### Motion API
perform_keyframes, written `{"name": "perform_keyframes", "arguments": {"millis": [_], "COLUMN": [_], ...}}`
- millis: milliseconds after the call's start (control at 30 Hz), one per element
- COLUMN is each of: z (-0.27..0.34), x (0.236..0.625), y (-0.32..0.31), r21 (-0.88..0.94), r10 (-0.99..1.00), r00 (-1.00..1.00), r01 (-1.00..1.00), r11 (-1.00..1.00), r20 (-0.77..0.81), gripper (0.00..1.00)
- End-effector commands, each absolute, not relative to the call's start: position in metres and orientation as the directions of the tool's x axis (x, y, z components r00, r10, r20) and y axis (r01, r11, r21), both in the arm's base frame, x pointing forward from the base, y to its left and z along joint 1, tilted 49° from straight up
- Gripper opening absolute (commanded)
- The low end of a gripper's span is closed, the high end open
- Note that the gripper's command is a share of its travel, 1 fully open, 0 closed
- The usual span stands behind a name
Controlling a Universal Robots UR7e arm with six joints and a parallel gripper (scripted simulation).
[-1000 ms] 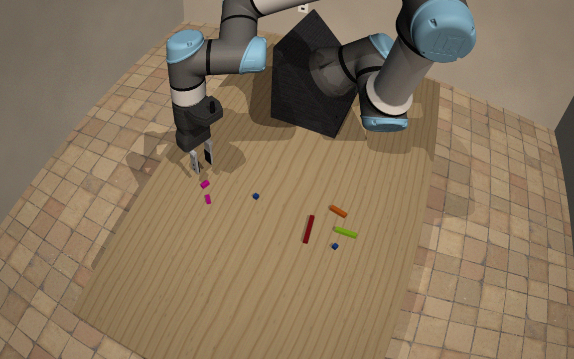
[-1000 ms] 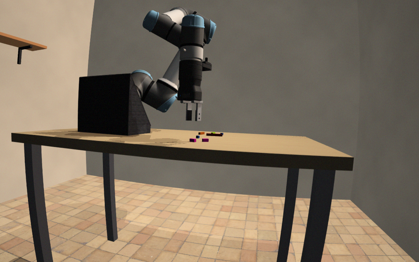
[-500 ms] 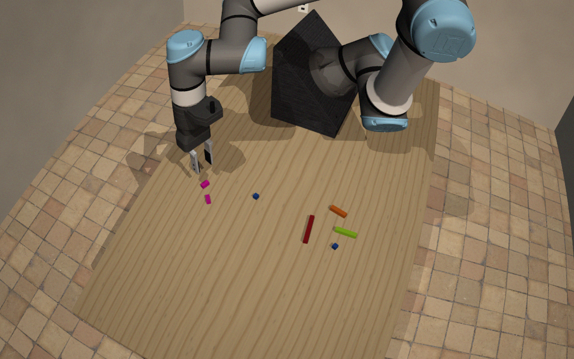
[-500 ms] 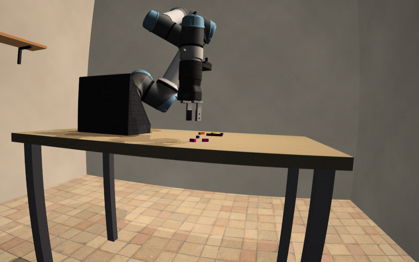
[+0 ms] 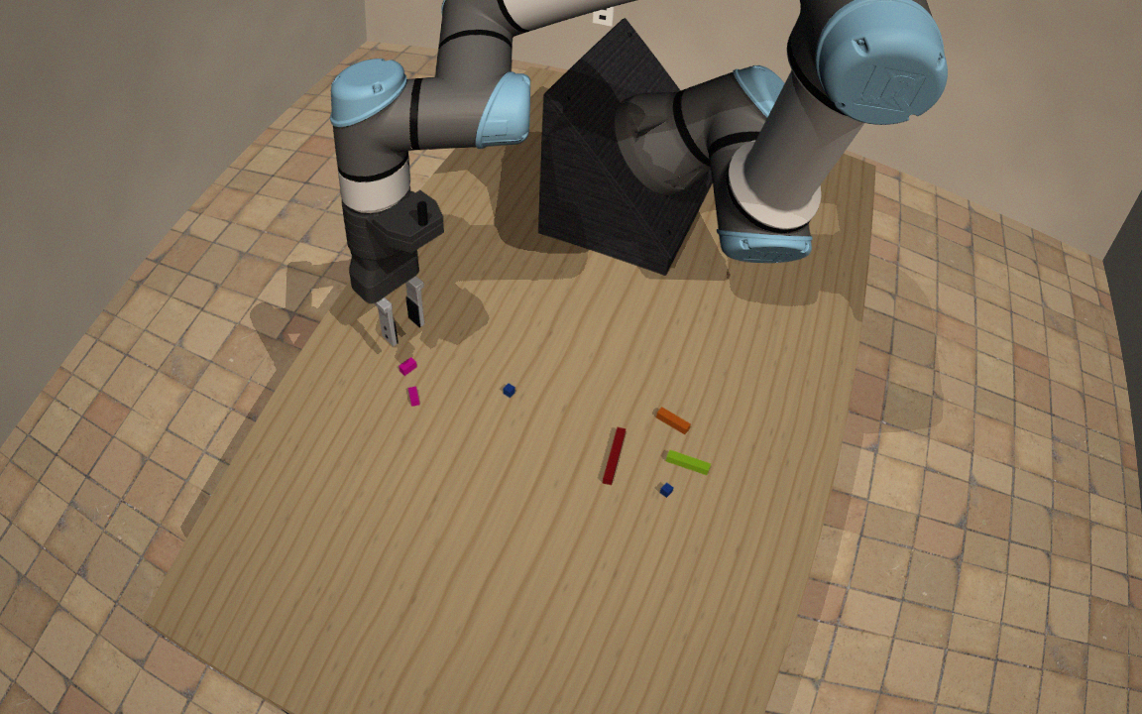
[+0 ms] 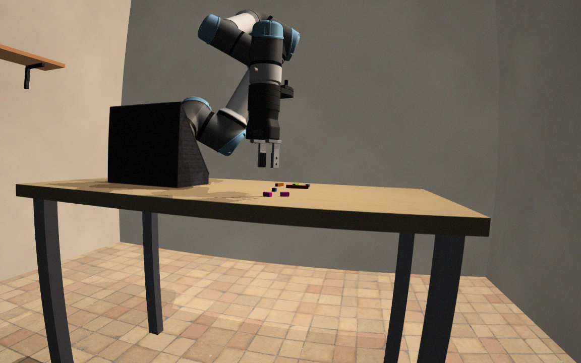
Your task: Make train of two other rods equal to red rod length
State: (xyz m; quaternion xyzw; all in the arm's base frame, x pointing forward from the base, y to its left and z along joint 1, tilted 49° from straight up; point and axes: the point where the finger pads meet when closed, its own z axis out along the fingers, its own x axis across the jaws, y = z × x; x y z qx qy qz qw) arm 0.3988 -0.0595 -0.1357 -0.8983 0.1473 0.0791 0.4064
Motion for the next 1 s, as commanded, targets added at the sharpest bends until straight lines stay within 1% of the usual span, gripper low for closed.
{"name": "perform_keyframes", "arguments": {"millis": [0,967], "z": [-0.136,-0.157], "x": [0.399,0.399], "y": [-0.059,-0.036], "r21": [-0.707,-0.707], "r10": [-0.201,-0.201], "r00": [0.944,0.944], "r01": [-0.329,-0.329], "r11": [-0.627,-0.627], "r20": [-0.261,-0.261], "gripper": [0.7,0.7]}}
